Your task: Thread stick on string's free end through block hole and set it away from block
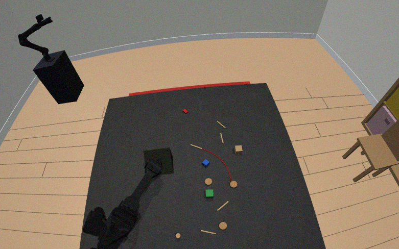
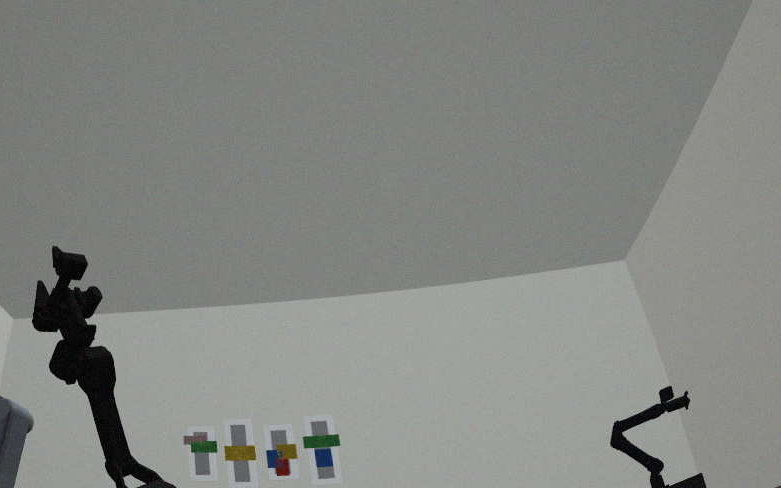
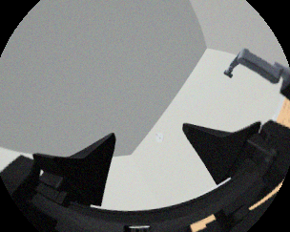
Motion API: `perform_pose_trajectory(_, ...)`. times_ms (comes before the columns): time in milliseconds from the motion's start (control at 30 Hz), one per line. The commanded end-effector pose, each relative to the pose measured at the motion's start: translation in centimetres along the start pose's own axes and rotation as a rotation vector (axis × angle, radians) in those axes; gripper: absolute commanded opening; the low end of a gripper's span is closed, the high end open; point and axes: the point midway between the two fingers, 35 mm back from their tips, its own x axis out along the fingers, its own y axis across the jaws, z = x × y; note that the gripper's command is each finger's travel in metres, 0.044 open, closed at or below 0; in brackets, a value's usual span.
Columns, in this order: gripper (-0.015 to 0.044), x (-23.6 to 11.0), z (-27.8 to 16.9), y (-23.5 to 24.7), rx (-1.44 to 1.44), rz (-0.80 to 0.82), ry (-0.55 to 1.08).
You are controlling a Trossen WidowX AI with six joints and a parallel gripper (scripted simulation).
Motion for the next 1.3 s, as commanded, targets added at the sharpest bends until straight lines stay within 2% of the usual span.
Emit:
perform_pose_trajectory(0, 0.044, 0.0, -0.9, 4.7, 0.033, 0.104, 0.048)
perform_pose_trajectory(267, 0.044, -2.4, -4.0, 17.9, 0.059, 0.446, 0.196)
perform_pose_trajectory(567, 0.044, -9.3, -8.0, 30.3, 0.053, 0.812, 0.394)
perform_pose_trajectory(933, 0.044, -23.5, -12.9, 41.6, -0.023, 1.293, 0.688)
perform_pose_trajectory(1267, 0.044, -39.3, -16.2, 45.3, -0.171, 1.738, 0.976)
